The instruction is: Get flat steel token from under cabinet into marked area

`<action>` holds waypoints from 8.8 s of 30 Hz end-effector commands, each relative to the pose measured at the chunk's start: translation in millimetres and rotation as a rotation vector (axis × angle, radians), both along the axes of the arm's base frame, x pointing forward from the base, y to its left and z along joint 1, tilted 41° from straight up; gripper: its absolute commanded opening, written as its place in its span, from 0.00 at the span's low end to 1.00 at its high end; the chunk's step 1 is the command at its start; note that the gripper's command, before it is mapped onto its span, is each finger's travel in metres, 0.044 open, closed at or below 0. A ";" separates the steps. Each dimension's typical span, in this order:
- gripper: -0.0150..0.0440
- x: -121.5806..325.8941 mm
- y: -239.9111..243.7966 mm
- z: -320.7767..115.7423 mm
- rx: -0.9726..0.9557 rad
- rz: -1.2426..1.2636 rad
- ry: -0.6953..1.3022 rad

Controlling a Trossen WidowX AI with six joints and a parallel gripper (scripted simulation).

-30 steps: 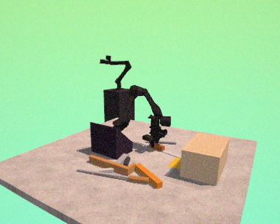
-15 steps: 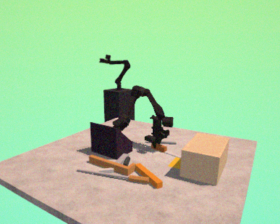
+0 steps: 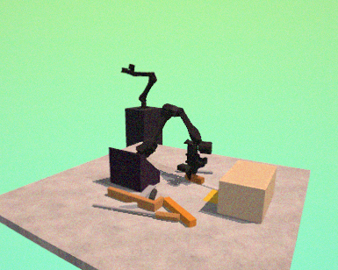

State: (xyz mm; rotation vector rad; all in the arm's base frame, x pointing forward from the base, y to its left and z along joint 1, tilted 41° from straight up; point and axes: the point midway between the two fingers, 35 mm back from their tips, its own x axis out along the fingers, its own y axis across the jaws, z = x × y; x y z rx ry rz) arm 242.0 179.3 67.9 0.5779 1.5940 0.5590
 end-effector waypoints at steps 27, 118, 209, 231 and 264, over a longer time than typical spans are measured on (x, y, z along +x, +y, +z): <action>0.25 38.3 1.8 -1.9 0.002 0.001 -0.005; 0.25 129.3 3.7 -9.8 0.002 0.001 -0.011; 0.25 52.3 -5.0 -11.2 0.001 0.001 -0.006; 0.25 26.7 -5.1 -8.8 0.001 0.001 -0.004; 0.25 -13.6 -4.9 -4.5 0.001 0.001 -0.001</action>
